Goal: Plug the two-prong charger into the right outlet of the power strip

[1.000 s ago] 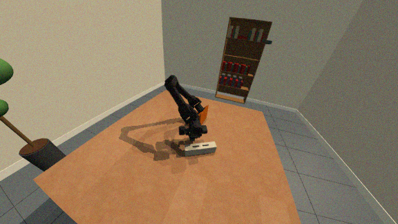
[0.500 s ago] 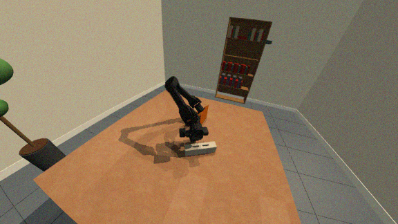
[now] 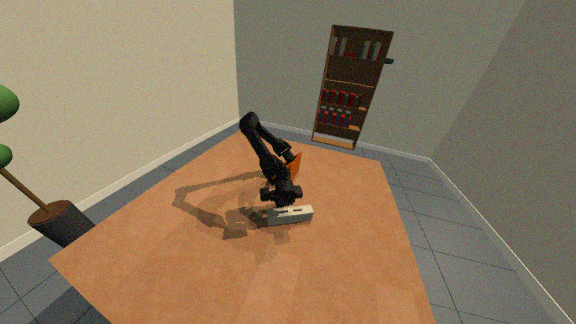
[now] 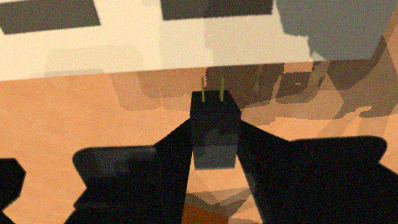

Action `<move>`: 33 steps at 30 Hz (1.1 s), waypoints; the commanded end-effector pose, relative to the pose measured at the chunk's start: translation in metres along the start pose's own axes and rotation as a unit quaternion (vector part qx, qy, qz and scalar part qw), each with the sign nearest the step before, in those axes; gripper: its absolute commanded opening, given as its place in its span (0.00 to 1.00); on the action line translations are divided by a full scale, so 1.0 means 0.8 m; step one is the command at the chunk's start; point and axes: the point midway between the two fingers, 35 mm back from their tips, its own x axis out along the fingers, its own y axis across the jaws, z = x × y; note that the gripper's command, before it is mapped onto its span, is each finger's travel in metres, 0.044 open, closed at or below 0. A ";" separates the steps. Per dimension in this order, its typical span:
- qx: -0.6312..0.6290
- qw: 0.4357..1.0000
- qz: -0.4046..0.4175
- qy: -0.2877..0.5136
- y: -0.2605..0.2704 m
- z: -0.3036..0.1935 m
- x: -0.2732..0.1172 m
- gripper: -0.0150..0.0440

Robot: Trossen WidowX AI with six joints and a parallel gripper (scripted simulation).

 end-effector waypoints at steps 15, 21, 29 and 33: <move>-0.004 1.000 0.002 0.001 0.002 0.004 0.000 0.25; -0.004 1.000 0.002 0.001 0.002 0.007 0.000 0.25; -0.004 1.000 0.002 0.001 0.002 0.009 0.000 0.25; -0.004 1.000 0.002 0.001 0.002 0.010 0.000 0.25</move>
